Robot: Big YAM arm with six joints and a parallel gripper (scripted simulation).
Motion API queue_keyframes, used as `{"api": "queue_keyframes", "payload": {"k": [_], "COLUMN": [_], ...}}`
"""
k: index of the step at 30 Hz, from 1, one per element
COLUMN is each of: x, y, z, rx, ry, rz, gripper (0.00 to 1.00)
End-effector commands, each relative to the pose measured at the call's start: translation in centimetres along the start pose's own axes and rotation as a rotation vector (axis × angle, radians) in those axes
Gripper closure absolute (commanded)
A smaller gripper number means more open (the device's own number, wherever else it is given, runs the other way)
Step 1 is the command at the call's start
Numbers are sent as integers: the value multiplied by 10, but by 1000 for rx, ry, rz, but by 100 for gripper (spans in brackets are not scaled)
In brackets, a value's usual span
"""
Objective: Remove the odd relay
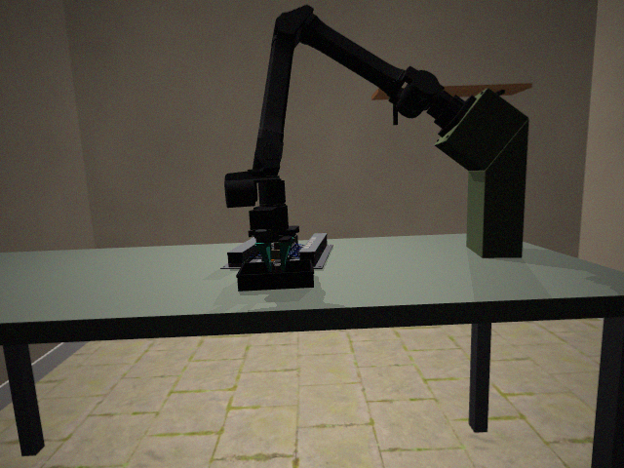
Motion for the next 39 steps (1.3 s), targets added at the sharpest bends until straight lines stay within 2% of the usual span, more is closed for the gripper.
{"api": "queue_keyframes", "payload": {"k": [1,6,7,39], "x": [-9,-9,-9,-9], "y": [5,5,5,6], "z": [6,6,6,6], "rx": [-23,-23,-23,-23], "ry": [-6,-6,-6,-6], "rz": [-19,-19,-19,-19], "gripper": [100,100,41,41]}}
Point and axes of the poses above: the point where the finger pads meet when closed, its own y axis back along the fingers, its own x axis across the jaws, z = x × y, the point moved 9 cm from there along y, back along the fingers, and after that the axes turned 13 degrees about -y, right-handed, at the moved point
